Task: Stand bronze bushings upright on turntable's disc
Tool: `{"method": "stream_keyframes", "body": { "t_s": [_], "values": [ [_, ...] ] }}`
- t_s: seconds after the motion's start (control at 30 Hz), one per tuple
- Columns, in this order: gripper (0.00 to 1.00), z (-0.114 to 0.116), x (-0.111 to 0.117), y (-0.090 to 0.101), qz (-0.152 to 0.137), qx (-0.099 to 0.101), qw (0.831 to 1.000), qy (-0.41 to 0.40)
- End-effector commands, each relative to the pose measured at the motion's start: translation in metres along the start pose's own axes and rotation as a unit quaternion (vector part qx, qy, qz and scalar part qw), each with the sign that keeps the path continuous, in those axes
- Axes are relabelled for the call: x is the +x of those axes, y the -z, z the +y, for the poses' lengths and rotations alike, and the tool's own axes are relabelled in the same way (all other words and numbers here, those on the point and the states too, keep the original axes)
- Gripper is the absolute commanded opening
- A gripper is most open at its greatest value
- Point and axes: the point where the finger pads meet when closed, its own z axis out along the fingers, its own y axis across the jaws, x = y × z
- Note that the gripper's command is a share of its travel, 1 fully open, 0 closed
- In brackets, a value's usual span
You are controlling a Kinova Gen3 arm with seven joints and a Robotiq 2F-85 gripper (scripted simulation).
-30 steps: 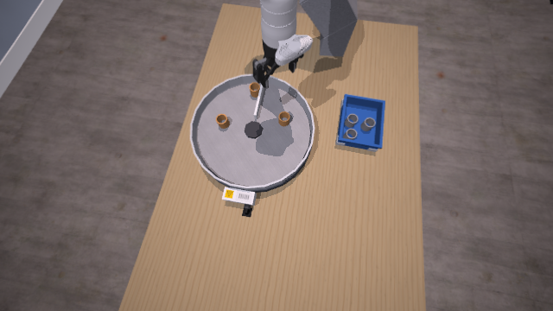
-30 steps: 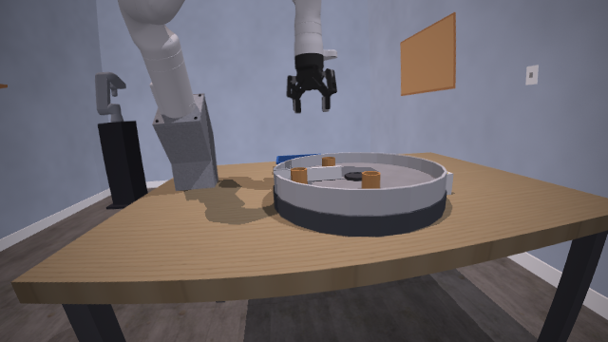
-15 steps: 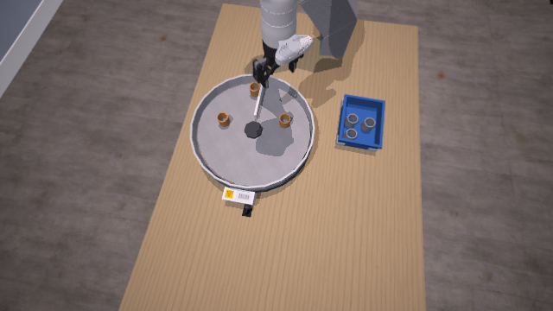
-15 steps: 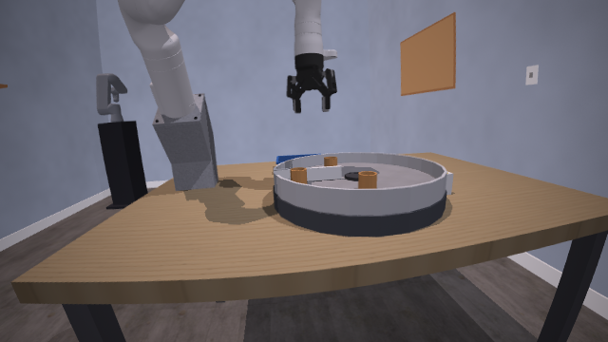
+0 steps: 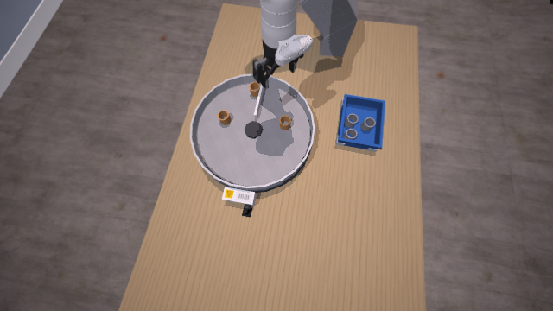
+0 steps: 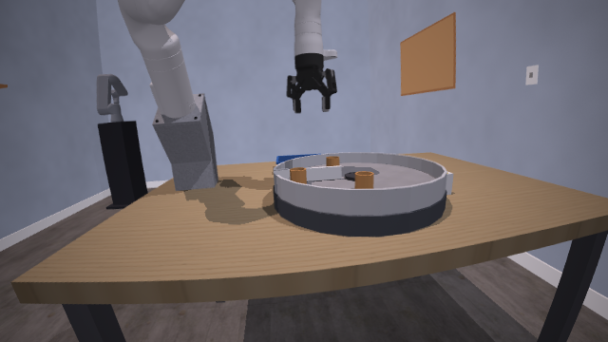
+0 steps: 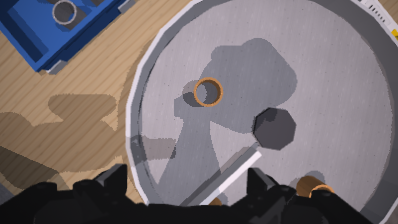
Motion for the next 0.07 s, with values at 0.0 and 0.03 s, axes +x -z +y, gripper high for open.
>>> {"method": "stream_keyframes", "body": {
  "t_s": [0.0, 0.03],
  "values": [
    [1.00, 0.0001, 0.0004, 0.0004, 0.001, 0.000, 1.000, 0.000],
    [1.00, 0.0001, 0.0004, 0.0004, 0.001, 0.000, 1.000, 0.000]
  ]
}}
